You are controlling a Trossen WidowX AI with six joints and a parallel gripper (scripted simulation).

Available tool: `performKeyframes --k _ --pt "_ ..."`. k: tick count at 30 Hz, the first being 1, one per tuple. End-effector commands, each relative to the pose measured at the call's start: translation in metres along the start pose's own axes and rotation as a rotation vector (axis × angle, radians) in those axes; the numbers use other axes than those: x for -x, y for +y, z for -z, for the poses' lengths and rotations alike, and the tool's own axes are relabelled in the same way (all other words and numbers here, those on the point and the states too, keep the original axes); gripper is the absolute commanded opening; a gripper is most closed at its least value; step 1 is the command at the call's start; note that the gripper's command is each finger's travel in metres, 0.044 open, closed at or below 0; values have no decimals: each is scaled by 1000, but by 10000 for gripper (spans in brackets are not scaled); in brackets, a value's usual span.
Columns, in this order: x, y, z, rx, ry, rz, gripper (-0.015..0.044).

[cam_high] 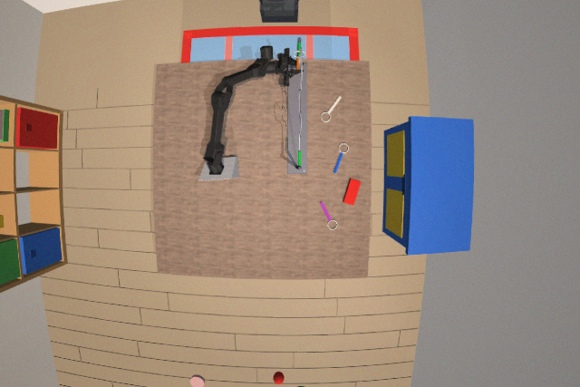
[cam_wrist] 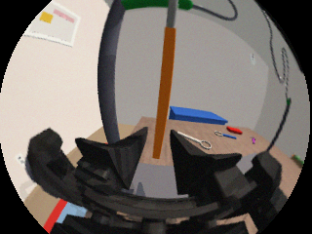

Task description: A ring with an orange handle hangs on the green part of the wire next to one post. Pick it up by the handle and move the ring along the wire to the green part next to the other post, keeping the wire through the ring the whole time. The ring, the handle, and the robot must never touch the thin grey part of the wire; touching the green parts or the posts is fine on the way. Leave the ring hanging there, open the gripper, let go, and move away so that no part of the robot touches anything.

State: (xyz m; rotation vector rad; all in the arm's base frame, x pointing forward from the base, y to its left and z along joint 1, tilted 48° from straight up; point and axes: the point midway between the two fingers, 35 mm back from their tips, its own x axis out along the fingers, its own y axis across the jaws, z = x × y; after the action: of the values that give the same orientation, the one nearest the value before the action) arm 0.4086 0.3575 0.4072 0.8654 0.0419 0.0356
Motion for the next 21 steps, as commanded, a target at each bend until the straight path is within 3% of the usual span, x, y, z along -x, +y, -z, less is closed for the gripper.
performKeyframes --k 1,20,21 --pt "-2 1 -1 1 1 -5 160" --pt "-2 1 -1 1 1 -5 160" --pt "-2 1 -1 -4 -2 -3 134"
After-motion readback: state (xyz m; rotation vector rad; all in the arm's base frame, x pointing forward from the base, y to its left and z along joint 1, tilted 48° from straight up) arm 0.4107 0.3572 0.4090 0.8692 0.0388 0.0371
